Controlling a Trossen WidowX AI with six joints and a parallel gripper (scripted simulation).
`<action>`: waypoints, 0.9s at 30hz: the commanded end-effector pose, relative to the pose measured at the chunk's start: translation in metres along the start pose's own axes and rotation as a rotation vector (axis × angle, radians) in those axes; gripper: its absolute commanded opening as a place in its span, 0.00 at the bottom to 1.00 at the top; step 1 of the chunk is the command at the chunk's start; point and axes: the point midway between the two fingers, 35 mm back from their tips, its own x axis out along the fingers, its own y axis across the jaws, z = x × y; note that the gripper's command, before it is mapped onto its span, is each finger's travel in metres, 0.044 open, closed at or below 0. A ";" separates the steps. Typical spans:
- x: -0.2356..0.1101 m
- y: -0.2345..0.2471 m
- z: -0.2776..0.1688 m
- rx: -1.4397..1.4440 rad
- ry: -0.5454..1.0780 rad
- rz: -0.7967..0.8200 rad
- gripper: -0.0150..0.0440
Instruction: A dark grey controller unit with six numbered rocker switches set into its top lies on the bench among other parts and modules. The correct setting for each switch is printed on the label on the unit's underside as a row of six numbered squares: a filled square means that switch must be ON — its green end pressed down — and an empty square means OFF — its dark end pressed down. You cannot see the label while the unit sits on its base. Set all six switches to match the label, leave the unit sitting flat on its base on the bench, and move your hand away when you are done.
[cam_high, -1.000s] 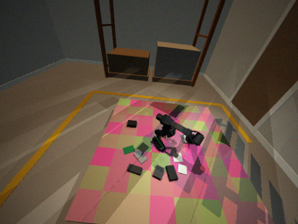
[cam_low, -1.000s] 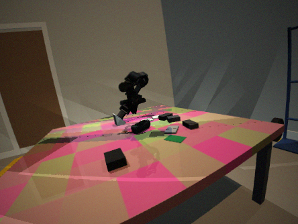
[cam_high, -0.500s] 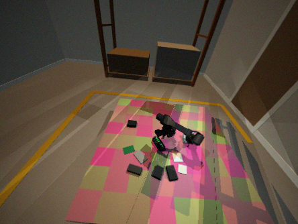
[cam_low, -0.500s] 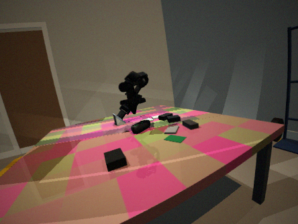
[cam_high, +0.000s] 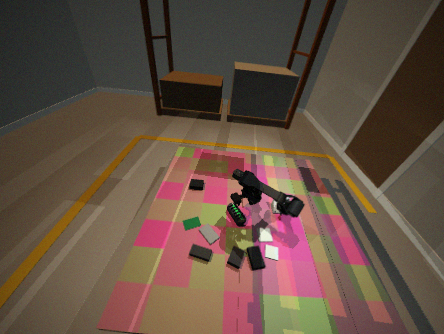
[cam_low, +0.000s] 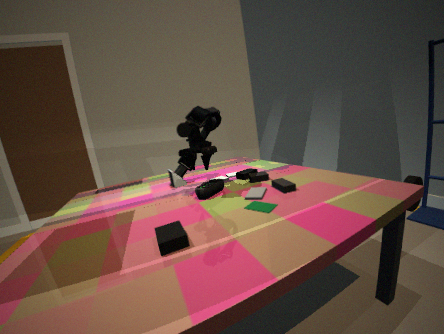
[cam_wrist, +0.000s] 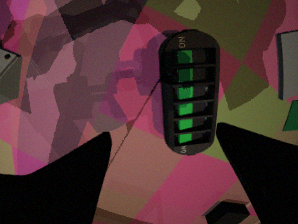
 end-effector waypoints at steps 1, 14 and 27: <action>0.000 0.000 0.000 0.000 0.000 -0.001 1.00; -0.076 0.003 0.004 0.095 0.148 -0.096 0.42; -0.076 0.003 0.004 0.095 0.148 -0.096 0.25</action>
